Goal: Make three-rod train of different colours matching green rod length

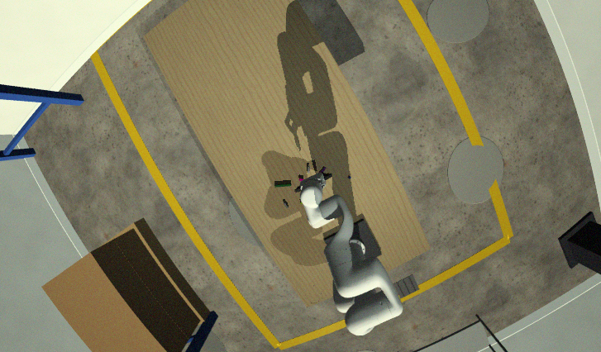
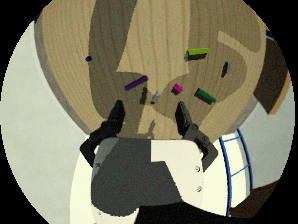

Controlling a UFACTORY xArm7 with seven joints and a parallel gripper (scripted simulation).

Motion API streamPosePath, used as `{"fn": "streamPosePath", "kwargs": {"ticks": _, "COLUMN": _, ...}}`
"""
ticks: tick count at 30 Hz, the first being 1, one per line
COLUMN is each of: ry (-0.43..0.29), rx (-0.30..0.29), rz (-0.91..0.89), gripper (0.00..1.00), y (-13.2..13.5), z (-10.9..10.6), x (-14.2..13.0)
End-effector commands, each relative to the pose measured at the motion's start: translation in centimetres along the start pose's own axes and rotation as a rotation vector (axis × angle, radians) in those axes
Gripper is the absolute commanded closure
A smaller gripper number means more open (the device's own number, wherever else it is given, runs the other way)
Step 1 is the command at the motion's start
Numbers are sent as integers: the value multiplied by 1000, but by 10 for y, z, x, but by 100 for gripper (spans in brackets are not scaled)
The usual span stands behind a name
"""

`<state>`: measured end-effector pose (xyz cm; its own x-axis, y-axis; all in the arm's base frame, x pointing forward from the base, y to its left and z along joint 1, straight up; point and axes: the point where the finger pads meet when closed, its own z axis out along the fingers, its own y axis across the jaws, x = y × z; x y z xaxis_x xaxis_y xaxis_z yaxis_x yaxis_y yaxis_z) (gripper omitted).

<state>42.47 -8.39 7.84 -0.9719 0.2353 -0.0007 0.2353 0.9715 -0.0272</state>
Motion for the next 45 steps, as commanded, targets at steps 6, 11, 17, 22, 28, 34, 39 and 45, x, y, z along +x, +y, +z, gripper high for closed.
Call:
{"fn": "streamPosePath", "kwargs": {"ticks": 6, "ry": -4, "rx": -14, "rz": -315, "gripper": 0, "y": 21, "z": 1, "x": -7}}
{"fn": "streamPosePath", "kwargs": {"ticks": 11, "ry": -5, "rx": -16, "rz": -485, "gripper": 0, "y": 34, "z": 2, "x": -9}}
{"fn": "streamPosePath", "kwargs": {"ticks": 17, "ry": -7, "rx": -18, "rz": -641, "gripper": 0, "y": 45, "z": 4, "x": -10}}
{"fn": "streamPosePath", "kwargs": {"ticks": 22, "ry": -9, "rx": -20, "rz": -818, "gripper": 0, "y": 58, "z": 5, "x": -12}}
{"fn": "streamPosePath", "kwargs": {"ticks": 28, "ry": -11, "rx": -22, "rz": -948, "gripper": 0, "y": 68, "z": 6, "x": -12}}
{"fn": "streamPosePath", "kwargs": {"ticks": 34, "ry": -11, "rx": -22, "rz": -971, "gripper": 0, "y": 70, "z": 7, "x": -13}}
{"fn": "streamPosePath", "kwargs": {"ticks": 39, "ry": -11, "rx": -22, "rz": -972, "gripper": 76, "y": 70, "z": 7, "x": -13}}
{"fn": "streamPosePath", "kwargs": {"ticks": 45, "ry": -11, "rx": -22, "rz": -972, "gripper": 76, "y": 70, "z": 7, "x": -13}}
